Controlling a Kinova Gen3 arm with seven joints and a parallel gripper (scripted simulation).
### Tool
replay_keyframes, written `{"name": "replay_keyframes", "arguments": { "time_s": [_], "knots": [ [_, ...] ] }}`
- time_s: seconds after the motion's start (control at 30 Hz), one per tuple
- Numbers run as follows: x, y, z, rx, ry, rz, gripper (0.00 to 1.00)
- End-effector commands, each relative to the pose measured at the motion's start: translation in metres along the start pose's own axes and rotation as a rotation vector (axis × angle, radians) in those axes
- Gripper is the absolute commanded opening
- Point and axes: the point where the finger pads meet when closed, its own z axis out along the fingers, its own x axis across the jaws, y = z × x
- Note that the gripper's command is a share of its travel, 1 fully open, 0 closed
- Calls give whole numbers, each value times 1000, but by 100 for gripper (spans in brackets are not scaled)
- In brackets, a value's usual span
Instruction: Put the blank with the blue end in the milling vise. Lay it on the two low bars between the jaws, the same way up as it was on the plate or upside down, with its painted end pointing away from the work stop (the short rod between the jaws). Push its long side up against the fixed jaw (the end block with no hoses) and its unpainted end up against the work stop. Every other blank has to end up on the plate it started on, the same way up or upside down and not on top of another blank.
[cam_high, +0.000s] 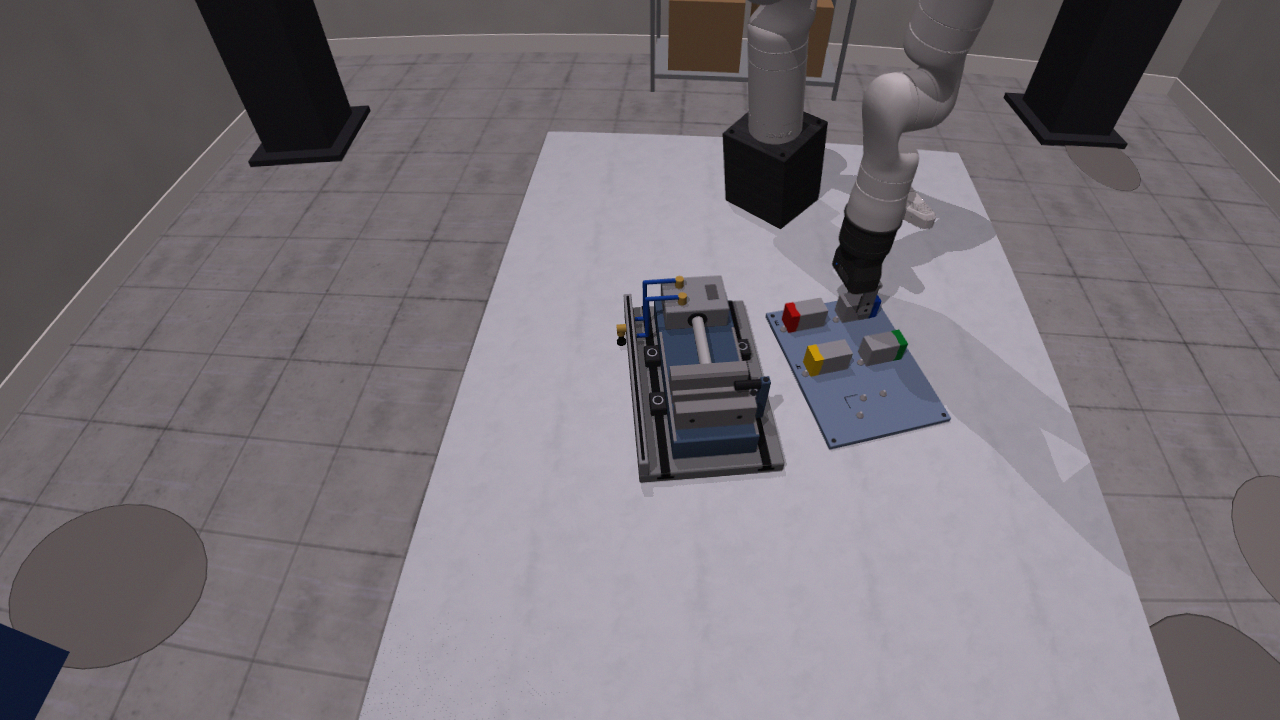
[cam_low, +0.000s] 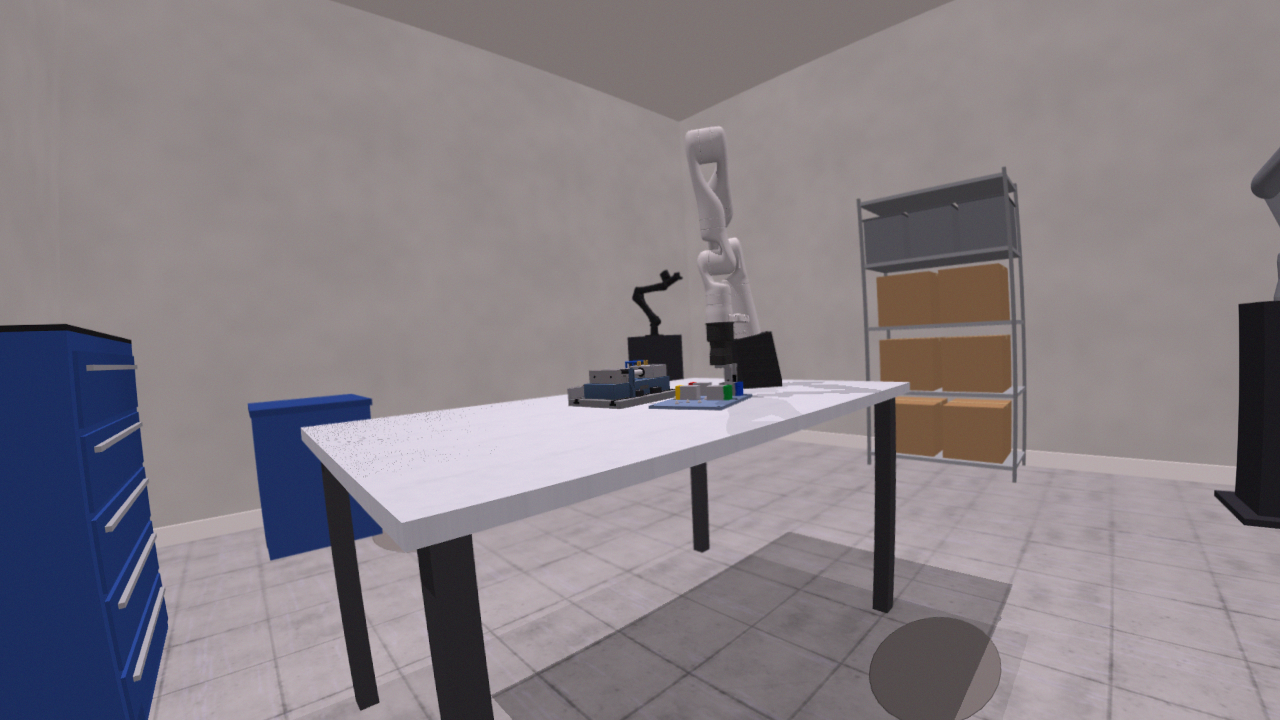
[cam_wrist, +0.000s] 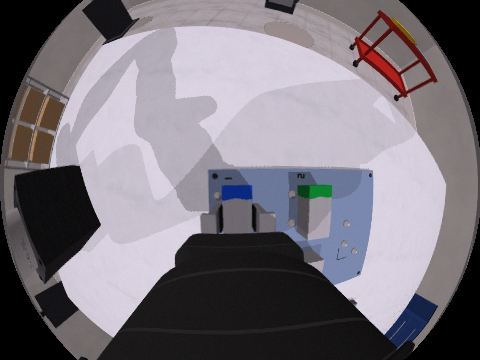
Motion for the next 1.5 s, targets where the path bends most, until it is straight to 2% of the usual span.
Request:
{"name": "replay_keyframes", "arguments": {
  "time_s": [0.0, 0.4, 0.9, 1.0, 1.47],
  "knots": [
    [0, 0, 0, 0, 1, 0, 0],
    [0, 0, 0, 0, 1, 0, 0],
    [0, 0, -30, 2, 0, -1, 0],
    [0, 0, -27, 2, -4, 2, 0],
    [0, 0, -55, 2, 0, -1, 0]
  ]
}}
